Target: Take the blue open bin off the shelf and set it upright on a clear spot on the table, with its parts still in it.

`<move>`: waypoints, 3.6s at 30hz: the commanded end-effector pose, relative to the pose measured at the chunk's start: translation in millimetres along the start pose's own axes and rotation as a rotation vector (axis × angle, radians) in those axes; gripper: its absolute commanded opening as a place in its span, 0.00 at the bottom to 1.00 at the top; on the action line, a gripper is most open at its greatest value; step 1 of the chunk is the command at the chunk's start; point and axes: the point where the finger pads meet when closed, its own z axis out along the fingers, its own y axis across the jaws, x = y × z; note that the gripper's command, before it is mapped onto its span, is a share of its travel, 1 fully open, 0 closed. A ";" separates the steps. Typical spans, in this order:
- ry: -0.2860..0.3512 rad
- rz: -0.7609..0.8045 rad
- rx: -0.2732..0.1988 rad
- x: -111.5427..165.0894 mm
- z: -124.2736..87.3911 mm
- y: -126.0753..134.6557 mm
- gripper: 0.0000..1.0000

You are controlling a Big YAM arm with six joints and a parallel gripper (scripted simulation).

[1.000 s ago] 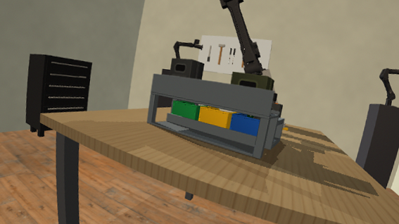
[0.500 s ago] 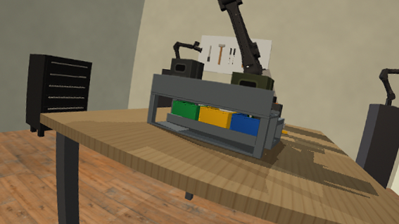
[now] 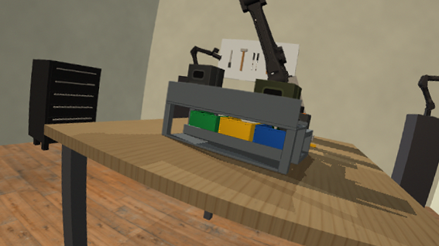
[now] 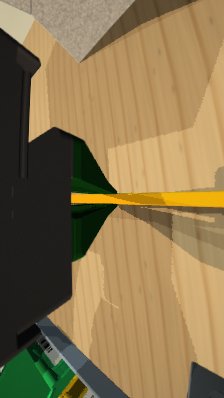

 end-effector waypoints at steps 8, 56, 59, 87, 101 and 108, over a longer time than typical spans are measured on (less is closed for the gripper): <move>0.001 0.005 0.006 3.3 2.9 -4.9 0.00; 0.001 0.005 0.006 3.3 2.9 -4.9 0.43; 0.001 0.005 0.006 3.3 2.9 -4.9 0.43; 0.001 0.005 0.006 3.3 2.9 -4.9 0.43; 0.001 0.005 0.006 3.3 2.9 -5.0 0.43; 0.000 0.001 0.009 2.5 -6.5 -6.2 0.43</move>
